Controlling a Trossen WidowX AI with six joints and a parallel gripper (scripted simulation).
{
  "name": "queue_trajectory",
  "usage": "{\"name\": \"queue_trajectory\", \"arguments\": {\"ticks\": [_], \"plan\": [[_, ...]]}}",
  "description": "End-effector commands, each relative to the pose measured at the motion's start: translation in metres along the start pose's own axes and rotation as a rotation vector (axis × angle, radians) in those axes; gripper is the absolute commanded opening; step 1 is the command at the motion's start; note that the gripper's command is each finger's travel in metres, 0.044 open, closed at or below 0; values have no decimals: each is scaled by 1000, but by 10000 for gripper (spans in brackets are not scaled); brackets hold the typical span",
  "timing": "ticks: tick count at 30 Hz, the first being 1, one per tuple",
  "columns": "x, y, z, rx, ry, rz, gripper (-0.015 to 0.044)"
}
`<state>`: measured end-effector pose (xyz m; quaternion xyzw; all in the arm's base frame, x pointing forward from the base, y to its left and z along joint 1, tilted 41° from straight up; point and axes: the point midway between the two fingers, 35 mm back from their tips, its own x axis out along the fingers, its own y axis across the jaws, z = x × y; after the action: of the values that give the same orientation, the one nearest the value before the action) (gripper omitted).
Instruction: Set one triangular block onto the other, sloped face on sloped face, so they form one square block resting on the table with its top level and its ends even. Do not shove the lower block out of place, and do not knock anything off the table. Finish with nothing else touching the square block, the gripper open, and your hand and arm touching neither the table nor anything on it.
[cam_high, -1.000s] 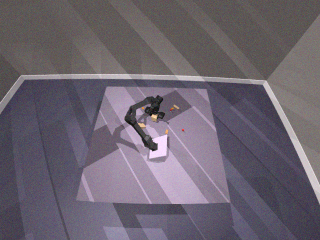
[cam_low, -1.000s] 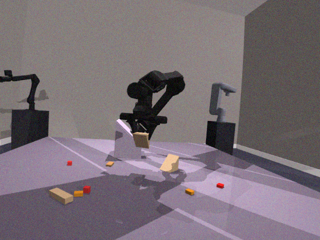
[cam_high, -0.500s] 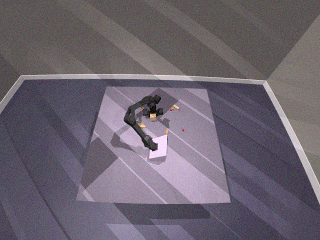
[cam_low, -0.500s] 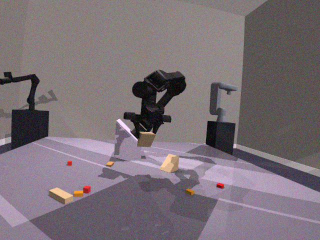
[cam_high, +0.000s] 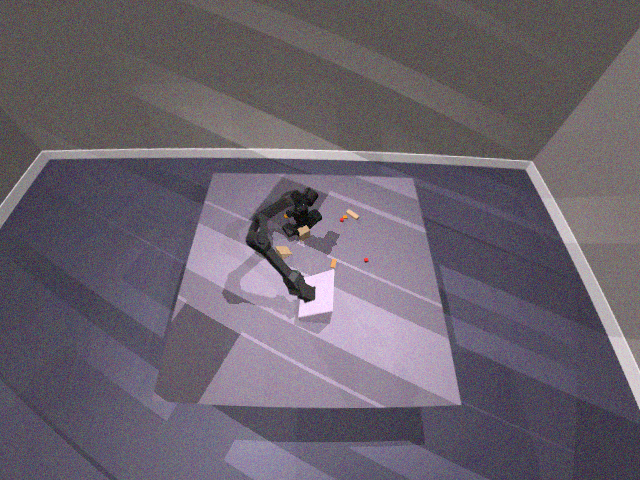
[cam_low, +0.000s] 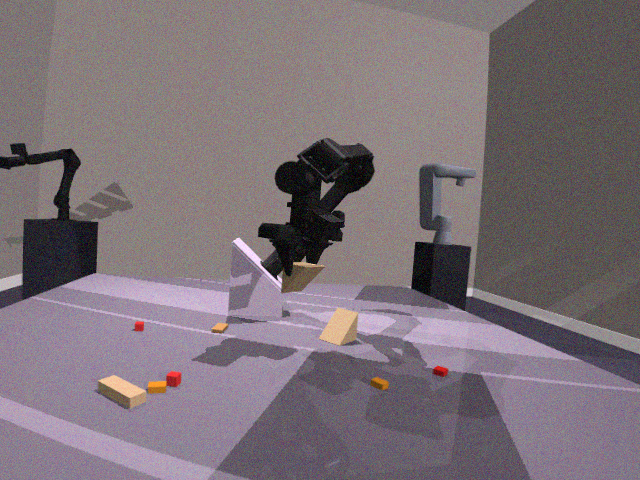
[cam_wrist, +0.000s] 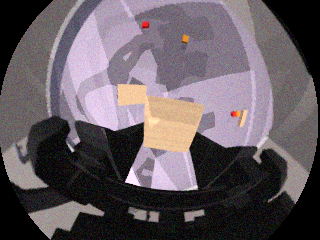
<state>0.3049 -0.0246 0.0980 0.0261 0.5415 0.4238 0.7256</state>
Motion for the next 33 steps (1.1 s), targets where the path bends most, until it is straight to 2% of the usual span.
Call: {"name": "queue_trajectory", "arguments": {"ticks": [1,33], "plan": [[-5,4,6,-133,-10,-8,0],[-14,29,27,-1235,-9,-2,0]]}}
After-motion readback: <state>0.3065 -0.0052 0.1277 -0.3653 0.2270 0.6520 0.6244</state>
